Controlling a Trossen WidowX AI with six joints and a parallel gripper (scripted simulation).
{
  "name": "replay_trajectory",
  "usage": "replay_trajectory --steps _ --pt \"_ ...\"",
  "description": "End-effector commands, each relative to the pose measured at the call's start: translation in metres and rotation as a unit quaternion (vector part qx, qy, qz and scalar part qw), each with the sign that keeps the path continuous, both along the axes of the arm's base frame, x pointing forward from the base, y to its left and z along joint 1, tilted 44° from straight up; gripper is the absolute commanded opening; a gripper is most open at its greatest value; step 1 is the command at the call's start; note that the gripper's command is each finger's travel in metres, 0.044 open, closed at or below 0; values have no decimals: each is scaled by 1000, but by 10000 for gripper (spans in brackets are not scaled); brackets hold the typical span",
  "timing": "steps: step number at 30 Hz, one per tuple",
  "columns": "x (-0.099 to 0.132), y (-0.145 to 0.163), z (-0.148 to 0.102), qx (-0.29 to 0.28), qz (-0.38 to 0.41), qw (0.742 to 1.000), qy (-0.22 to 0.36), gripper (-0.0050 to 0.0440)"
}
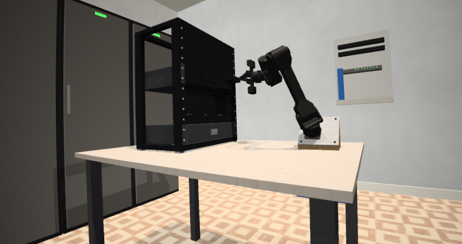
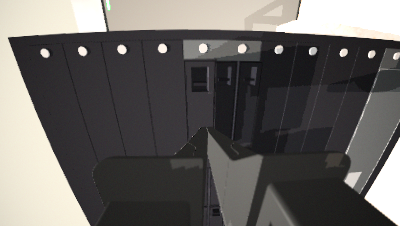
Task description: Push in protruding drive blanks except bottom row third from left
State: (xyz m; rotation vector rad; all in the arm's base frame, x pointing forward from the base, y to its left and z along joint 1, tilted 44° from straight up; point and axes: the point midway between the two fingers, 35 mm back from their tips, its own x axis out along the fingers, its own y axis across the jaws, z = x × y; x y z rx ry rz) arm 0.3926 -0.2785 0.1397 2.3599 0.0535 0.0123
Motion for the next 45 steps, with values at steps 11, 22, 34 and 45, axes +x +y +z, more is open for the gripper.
replay_trajectory --steps 11,22,34,45 --pt "7 -6 8 -8 -1 1000 -7 0" --pt "8 -6 9 -8 -1 1000 -7 0" --pt "16 -6 8 -8 -1 1000 -7 0" --pt "18 -6 8 -8 -1 1000 -7 0"
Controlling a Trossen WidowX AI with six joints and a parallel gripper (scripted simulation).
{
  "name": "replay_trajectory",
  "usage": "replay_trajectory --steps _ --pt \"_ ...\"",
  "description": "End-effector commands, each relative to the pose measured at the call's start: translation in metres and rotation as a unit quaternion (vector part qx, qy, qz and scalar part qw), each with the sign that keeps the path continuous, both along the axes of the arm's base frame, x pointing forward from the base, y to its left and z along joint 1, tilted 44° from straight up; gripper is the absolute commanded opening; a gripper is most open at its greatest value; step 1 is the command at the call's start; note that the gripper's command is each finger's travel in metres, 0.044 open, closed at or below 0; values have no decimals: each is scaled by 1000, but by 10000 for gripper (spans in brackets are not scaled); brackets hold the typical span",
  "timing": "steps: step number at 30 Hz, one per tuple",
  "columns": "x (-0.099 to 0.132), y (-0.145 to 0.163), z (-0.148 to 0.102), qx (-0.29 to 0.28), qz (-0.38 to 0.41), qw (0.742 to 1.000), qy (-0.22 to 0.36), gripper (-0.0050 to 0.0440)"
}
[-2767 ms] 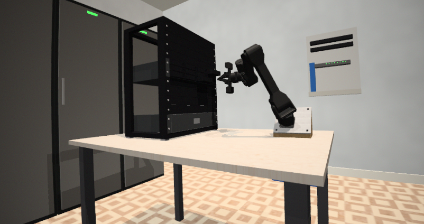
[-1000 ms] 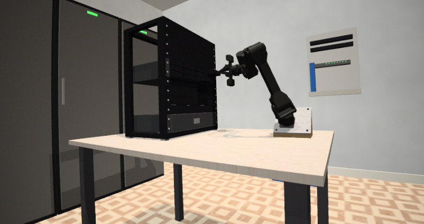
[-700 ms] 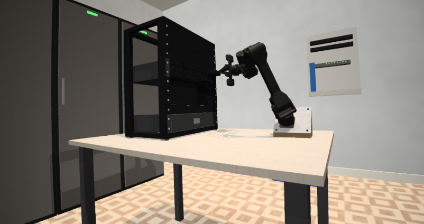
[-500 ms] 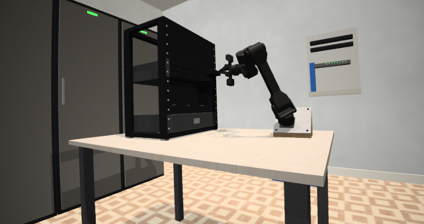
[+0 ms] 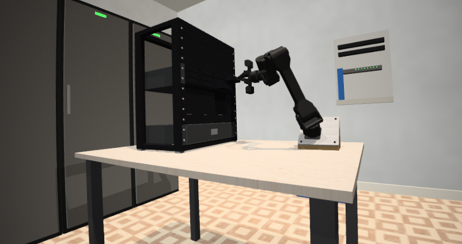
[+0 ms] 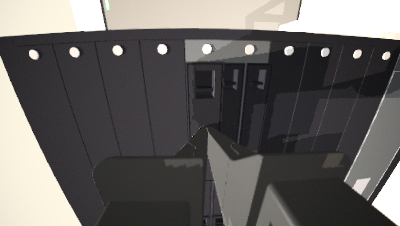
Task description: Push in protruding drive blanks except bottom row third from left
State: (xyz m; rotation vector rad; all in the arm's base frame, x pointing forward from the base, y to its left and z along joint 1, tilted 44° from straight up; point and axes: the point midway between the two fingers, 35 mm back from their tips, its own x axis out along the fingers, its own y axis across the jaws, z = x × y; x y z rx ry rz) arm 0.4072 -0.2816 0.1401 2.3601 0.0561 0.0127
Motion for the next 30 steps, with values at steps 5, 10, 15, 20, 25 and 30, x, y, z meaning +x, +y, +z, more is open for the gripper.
replay_trajectory --steps 5,10,15,20,25,30 --pt "9 -3 8 -9 -2 1000 -7 0" --pt "13 -3 9 -9 -2 1000 -7 0" --pt "13 -3 9 -9 -2 1000 -7 0" --pt "15 -3 9 -9 -2 1000 -7 0" --pt "23 -3 10 -9 -2 1000 -7 0" --pt "23 -3 10 -9 -2 1000 -7 0"
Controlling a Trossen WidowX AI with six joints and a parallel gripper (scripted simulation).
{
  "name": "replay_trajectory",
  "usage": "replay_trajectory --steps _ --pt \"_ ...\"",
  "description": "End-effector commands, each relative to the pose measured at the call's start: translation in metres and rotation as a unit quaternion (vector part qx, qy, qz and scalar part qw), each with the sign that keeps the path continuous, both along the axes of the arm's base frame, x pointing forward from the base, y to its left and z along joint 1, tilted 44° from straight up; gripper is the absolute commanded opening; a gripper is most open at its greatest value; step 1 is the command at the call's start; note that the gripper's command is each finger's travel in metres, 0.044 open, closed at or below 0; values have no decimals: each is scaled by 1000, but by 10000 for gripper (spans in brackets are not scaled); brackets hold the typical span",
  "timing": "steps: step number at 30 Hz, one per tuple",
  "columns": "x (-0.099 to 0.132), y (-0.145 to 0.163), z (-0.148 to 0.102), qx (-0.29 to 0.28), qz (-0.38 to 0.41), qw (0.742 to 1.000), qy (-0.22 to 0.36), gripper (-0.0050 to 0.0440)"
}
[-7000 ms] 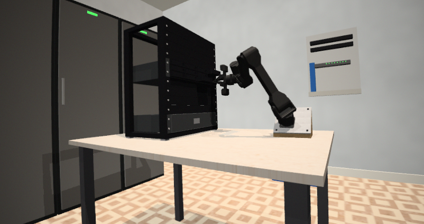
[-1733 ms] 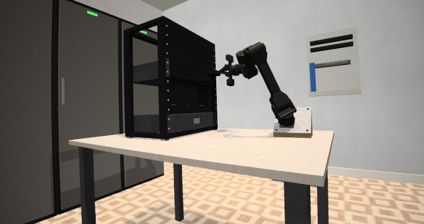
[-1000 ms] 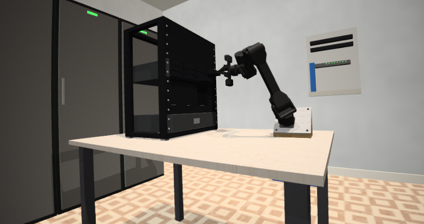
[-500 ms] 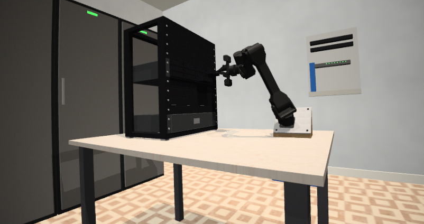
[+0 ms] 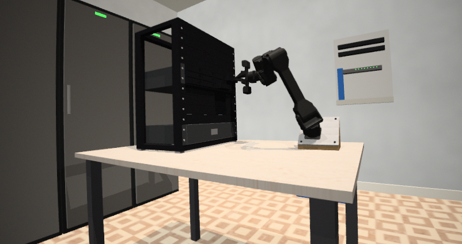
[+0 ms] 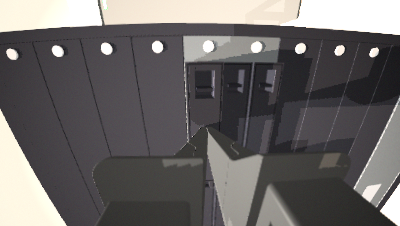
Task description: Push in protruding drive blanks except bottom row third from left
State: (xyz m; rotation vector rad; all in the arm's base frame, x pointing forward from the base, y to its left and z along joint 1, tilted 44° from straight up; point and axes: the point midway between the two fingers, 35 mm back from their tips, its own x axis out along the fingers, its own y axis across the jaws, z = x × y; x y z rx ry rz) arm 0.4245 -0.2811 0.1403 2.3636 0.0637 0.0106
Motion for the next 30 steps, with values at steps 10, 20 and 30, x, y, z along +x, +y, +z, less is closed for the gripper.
replay_trajectory --steps 10,20,30 --pt "9 -4 10 -10 -5 1000 -9 0" --pt "10 -4 10 -10 -5 1000 -9 0" --pt "10 -4 10 -10 -5 1000 -9 0"
